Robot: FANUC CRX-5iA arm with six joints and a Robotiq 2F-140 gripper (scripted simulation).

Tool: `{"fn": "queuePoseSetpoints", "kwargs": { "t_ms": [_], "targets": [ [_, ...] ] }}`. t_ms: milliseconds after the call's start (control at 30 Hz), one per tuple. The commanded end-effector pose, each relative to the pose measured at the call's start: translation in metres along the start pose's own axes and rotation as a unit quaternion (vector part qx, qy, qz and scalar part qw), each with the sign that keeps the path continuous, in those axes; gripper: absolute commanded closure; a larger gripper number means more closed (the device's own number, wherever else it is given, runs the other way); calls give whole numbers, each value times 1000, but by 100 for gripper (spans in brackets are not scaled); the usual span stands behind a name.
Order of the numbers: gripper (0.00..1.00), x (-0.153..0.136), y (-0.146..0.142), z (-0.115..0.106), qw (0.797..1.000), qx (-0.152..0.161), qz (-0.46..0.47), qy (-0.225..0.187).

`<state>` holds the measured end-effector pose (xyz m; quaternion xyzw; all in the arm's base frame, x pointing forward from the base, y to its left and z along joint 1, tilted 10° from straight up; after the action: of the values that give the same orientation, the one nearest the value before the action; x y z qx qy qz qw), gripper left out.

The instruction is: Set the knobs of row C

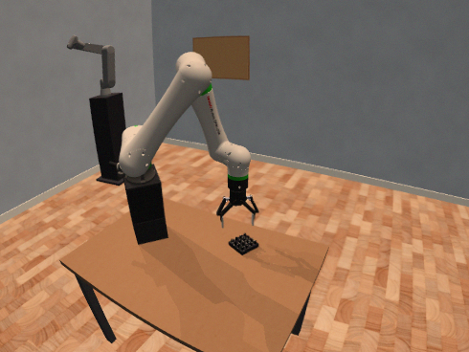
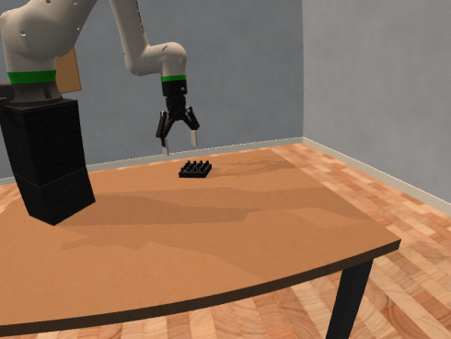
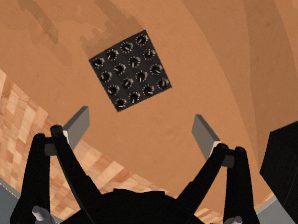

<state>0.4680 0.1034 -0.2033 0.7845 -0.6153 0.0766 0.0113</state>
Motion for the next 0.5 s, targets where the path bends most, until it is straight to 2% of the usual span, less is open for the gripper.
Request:
{"fn": "queuePoseSetpoints", "kwargs": {
  "t_ms": [0, 333, 400, 433, 467],
  "targets": [
    [0, 6, -3, -2, 997, 5, 78, 6],
    [0, 21, -9, -7, 969, 6, 246, 5],
    [0, 21, -9, -7, 969, 6, 246, 5],
    [0, 25, -10, -9, 956, 6, 293, 4],
    [0, 26, -10, -9, 952, 6, 305, 4]
  ]
}}
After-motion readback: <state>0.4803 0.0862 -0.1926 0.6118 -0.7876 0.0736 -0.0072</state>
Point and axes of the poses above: the point where the finger pads meet when closed, its own z axis out along the fingers, its own y axis across the jaws, x = y × z, the point moved 1 cm from there along -z, back along the fingers, and after that the axes turned 13 degrees about z, right-handed, at the moved point
